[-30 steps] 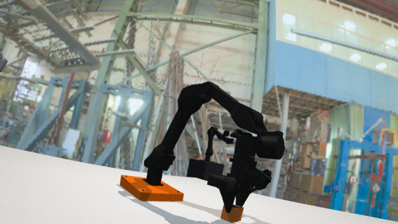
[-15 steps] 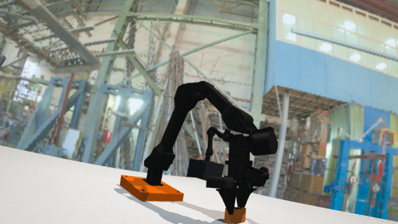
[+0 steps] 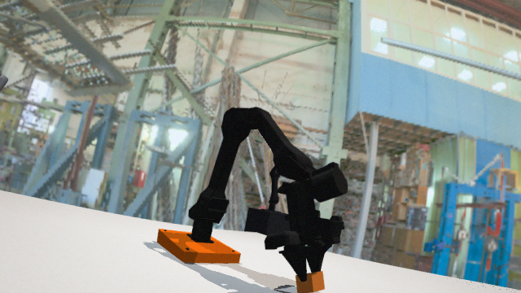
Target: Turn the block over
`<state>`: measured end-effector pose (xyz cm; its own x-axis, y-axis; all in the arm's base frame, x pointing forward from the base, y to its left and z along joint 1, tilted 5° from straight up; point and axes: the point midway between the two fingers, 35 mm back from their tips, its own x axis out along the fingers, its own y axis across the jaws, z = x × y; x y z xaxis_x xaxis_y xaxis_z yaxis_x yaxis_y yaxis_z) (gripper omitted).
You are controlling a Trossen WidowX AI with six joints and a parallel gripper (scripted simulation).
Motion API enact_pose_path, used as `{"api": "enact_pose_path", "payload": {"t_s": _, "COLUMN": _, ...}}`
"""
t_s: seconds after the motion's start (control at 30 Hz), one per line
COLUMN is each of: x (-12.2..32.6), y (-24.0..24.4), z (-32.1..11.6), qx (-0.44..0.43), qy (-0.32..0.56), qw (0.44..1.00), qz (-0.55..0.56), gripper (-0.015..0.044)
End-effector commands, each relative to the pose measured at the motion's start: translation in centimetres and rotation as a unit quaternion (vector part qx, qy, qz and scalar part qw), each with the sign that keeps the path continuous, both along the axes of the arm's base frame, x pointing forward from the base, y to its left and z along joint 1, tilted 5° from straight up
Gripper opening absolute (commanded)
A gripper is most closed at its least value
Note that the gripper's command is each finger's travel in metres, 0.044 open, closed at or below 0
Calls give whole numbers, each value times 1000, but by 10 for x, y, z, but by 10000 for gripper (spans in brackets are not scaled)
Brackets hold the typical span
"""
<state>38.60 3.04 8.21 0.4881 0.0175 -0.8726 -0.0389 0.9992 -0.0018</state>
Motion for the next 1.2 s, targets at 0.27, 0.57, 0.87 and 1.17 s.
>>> {"api": "enact_pose_path", "payload": {"t_s": 0.27, "x": -7, "y": -1, "z": -2, "qx": 1, "qy": -63, "qw": 998, "qz": 1, "gripper": 0}}
{"api": "enact_pose_path", "payload": {"t_s": 0.57, "x": 5, "y": 0, "z": -19, "qx": 3, "qy": -126, "qw": 992, "qz": 2, "gripper": 0}}
{"api": "enact_pose_path", "payload": {"t_s": 0.87, "x": 9, "y": 0, "z": -30, "qx": 6, "qy": -194, "qw": 981, "qz": 2, "gripper": 0}}
{"api": "enact_pose_path", "payload": {"t_s": 1.17, "x": 4, "y": 0, "z": -35, "qx": 8, "qy": -261, "qw": 965, "qz": 2, "gripper": 0}}
